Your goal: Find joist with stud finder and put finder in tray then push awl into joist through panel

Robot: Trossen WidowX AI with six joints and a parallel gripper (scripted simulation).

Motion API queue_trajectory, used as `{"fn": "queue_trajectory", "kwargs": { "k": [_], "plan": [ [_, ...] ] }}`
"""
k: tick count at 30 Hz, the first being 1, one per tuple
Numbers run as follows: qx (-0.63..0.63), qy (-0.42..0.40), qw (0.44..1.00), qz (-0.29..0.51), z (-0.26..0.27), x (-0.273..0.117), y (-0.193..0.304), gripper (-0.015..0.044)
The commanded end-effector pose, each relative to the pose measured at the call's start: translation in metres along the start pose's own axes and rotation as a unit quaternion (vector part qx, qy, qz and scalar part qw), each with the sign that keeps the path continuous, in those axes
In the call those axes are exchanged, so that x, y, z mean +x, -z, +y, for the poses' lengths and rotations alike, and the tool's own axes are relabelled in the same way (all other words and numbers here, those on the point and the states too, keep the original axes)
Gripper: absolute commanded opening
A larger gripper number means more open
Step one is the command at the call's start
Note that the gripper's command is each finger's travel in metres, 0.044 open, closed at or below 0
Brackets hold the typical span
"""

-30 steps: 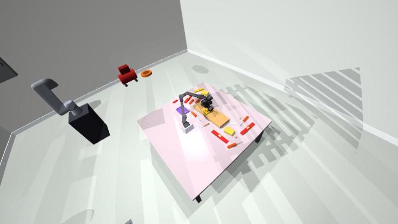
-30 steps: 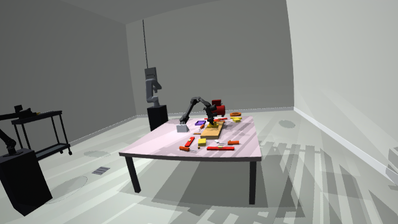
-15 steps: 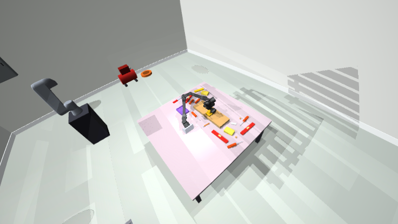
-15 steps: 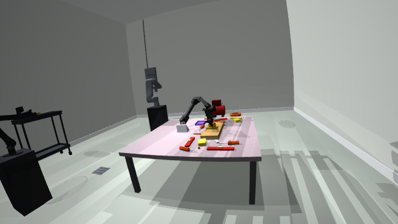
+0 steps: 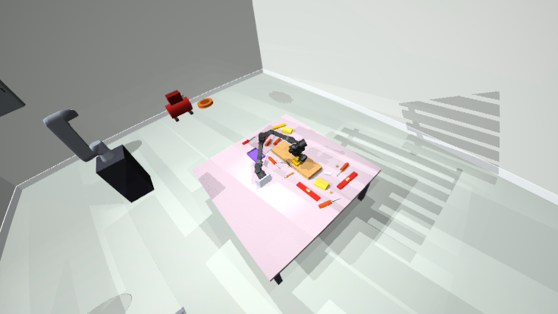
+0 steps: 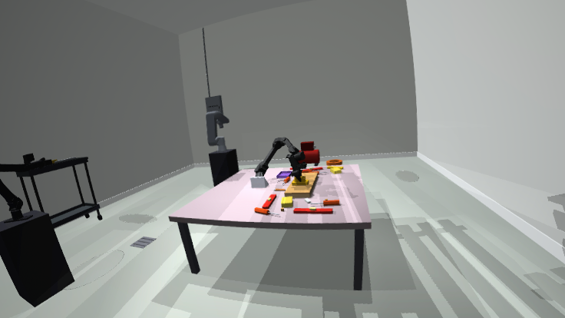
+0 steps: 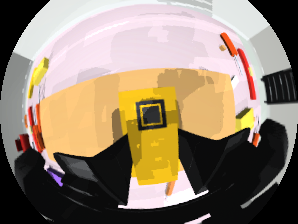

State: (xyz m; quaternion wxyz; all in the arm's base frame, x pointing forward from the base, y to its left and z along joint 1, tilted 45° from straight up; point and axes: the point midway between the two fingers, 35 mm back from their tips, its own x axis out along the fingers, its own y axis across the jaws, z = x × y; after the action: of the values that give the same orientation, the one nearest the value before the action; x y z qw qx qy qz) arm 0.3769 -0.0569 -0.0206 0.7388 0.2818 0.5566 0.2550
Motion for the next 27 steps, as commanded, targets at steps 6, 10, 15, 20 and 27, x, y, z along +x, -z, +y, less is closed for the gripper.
{"fn": "queue_trajectory", "kwargs": {
  "k": [6, 10, 15, 20, 27],
  "plan": [
    [0.001, 0.003, 1.0, 0.0, -0.031, -0.001, 0.001, 0.0],
    [0.001, 0.004, 1.0, 0.0, -0.044, -0.001, 0.001, 0.0],
    [0.001, 0.004, 1.0, 0.0, -0.06, -0.002, 0.001, 0.0],
    [0.0, 0.005, 1.0, 0.0, -0.076, -0.002, 0.001, 0.0],
    [0.0, 0.006, 1.0, 0.0, -0.098, -0.003, 0.001, 0.0]
  ]
}}
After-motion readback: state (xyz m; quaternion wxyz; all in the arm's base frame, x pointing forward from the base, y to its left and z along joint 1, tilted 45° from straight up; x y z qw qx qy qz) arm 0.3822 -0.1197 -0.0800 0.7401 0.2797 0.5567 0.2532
